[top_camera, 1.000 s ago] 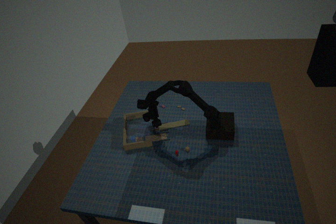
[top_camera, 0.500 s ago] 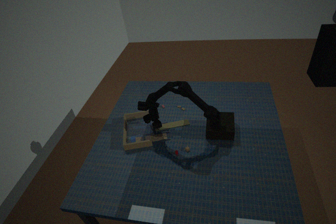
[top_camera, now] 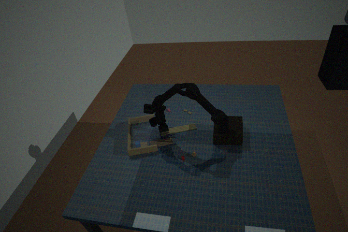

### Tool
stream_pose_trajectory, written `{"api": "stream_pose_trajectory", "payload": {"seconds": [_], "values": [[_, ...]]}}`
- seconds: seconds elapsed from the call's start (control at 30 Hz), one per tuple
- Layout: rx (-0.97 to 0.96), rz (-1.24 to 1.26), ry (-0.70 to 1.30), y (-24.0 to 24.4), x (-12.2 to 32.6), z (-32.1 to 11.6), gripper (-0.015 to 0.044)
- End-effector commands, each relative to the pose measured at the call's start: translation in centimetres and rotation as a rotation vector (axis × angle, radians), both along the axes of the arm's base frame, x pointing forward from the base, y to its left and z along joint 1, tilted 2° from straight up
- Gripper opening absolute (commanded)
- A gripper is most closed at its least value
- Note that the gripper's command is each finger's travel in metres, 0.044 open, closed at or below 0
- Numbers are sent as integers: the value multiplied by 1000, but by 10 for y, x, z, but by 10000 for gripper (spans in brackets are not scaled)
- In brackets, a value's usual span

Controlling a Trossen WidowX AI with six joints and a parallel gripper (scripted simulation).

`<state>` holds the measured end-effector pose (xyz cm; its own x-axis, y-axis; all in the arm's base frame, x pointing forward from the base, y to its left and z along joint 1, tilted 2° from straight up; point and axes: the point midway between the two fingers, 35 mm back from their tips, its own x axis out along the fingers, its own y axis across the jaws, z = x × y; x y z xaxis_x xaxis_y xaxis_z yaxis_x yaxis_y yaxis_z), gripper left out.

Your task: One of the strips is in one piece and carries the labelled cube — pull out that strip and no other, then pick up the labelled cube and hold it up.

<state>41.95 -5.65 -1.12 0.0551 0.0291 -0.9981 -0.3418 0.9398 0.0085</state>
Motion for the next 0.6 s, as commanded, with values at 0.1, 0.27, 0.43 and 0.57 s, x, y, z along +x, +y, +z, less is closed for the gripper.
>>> {"api": "stream_pose_trajectory", "payload": {"seconds": [0.1,0.27,0.43,0.57], "values": [[-3,4,2,2,-23,17,0],[-1,13,9,5,-43,27,0],[0,17,13,7,-54,31,0],[1,16,14,9,-65,31,0]]}}
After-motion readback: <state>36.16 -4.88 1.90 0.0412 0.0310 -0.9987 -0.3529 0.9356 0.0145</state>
